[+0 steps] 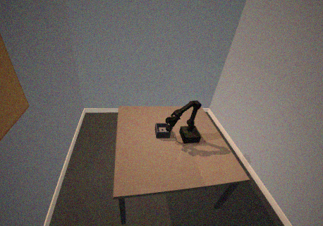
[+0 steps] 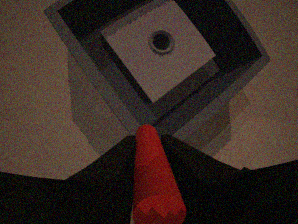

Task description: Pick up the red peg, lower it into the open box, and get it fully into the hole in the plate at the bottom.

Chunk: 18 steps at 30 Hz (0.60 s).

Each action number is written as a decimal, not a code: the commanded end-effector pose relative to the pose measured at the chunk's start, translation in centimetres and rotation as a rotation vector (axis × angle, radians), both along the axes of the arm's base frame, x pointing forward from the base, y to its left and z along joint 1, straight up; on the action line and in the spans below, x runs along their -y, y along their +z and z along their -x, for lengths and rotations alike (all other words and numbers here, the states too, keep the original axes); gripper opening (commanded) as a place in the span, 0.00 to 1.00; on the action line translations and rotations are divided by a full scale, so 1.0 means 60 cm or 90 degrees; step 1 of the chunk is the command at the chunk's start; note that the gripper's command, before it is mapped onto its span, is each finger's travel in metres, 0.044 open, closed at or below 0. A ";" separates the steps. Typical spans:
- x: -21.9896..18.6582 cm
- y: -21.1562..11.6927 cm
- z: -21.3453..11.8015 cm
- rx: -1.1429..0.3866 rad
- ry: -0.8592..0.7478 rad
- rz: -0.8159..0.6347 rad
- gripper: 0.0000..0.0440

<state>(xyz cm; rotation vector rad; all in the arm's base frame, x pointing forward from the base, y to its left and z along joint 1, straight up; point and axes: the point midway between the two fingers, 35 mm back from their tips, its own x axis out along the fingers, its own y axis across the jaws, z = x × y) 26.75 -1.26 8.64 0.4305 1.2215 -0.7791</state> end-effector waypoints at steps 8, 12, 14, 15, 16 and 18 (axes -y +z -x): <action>0.056 0.000 -0.035 0.019 -0.045 -0.016 0.00; 0.077 -0.005 -0.046 0.025 -0.064 -0.022 0.00; 0.088 -0.008 -0.051 0.027 -0.073 -0.026 0.00; 0.093 -0.010 -0.053 0.028 -0.077 -0.028 0.00; 0.097 -0.011 -0.055 0.028 -0.081 -0.030 0.00; 0.106 -0.016 -0.059 0.029 -0.089 -0.034 0.00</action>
